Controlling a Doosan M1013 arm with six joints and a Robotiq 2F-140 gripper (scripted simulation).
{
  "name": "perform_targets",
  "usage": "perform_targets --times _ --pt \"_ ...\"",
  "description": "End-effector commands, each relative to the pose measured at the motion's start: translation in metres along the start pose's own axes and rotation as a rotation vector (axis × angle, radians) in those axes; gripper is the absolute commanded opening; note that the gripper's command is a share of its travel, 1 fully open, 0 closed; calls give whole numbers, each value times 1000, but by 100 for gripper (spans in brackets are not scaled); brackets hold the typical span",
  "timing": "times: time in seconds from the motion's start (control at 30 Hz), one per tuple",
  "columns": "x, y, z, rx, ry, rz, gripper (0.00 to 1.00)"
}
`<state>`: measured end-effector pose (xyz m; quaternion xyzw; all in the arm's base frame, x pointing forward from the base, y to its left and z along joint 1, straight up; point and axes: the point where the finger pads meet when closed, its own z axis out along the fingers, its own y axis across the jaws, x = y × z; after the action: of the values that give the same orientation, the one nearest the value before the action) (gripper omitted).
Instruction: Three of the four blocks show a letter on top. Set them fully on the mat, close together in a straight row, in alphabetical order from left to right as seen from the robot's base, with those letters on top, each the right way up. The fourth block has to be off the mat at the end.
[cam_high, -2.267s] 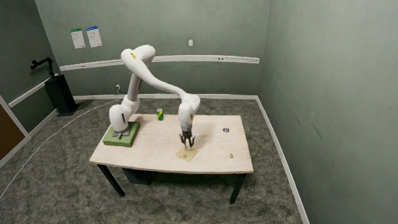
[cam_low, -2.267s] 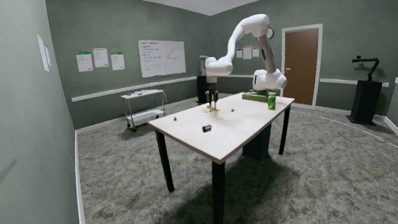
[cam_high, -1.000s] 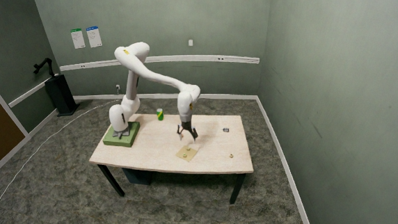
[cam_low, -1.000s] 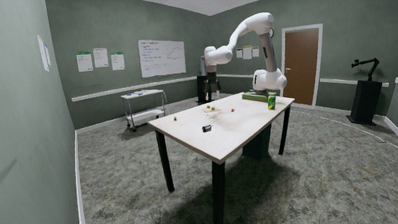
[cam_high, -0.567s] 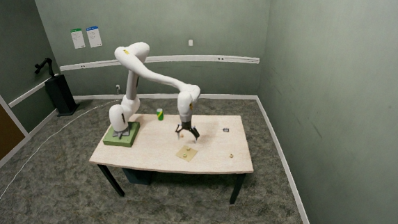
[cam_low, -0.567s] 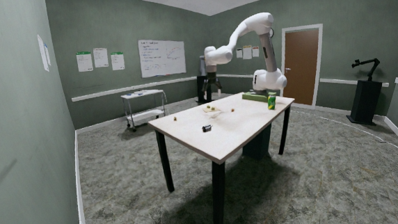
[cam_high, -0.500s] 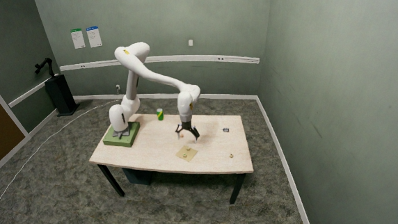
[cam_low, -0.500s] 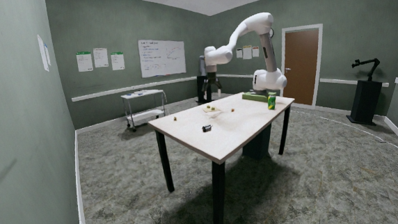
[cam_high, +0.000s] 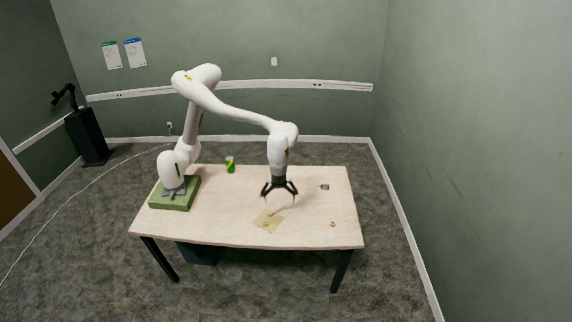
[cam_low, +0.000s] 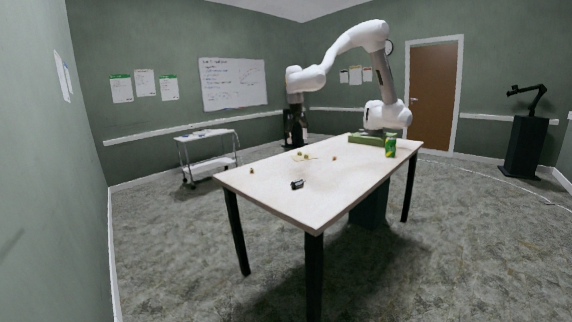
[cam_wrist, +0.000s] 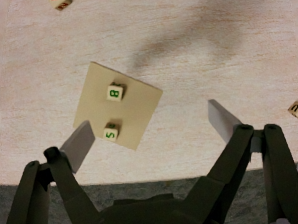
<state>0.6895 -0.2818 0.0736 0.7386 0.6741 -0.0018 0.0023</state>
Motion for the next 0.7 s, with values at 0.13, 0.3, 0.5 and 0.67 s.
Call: perform_targets --times 0.13,0.3,0.5,0.67 --pt "-13 41 -4 -1 8 -265 100" --pt "-20 65 -5 -2 8 -431 100" --pt "-30 97 -5 -3 8 -656 100" --pt "-37 122 -5 -3 8 -837 100"
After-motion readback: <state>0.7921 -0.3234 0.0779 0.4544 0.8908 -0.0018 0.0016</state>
